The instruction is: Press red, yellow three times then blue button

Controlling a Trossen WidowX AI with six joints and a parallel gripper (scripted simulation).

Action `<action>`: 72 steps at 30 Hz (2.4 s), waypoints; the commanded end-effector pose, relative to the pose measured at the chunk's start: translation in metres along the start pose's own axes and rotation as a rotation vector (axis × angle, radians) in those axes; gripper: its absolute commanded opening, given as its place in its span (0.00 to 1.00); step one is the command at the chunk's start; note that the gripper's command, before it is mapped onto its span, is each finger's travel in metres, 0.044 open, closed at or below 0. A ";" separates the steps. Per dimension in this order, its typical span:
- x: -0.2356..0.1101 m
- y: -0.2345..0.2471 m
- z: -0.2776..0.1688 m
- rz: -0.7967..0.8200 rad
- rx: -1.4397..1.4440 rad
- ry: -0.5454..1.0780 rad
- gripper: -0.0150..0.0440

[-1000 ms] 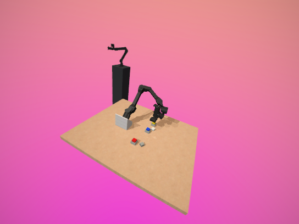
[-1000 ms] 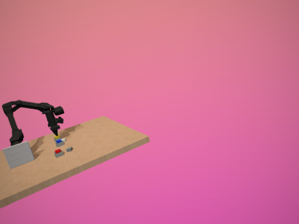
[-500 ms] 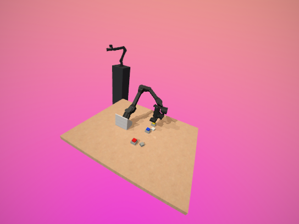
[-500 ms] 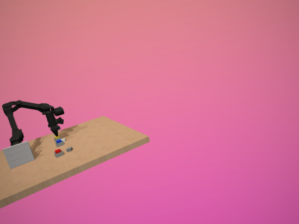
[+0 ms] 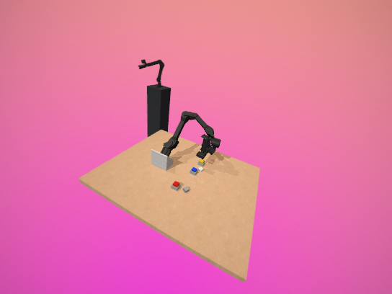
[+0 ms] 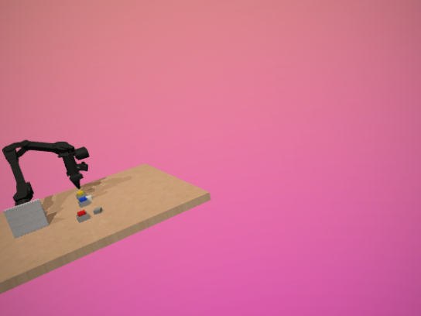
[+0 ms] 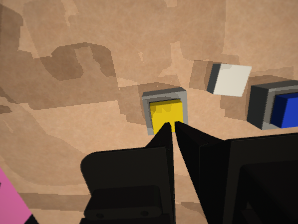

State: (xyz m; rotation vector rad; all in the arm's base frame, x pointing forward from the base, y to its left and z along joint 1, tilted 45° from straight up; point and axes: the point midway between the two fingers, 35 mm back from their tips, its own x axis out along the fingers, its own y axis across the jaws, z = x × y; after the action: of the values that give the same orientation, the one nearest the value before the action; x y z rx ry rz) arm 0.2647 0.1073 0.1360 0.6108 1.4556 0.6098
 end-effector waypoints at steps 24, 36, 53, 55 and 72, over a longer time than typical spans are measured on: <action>0.026 0.003 -0.001 0.006 -0.009 0.004 0.29; 0.026 0.003 -0.001 0.006 -0.009 0.004 0.29; -0.006 0.002 -0.001 0.005 -0.009 0.005 0.29; -0.005 0.002 -0.001 0.005 -0.009 0.005 0.29; 0.022 0.003 -0.001 0.006 -0.009 0.004 0.29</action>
State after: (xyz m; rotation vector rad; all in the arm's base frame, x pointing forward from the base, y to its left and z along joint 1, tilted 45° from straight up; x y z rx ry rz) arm 0.2665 0.1207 0.1272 0.6000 1.4461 0.6246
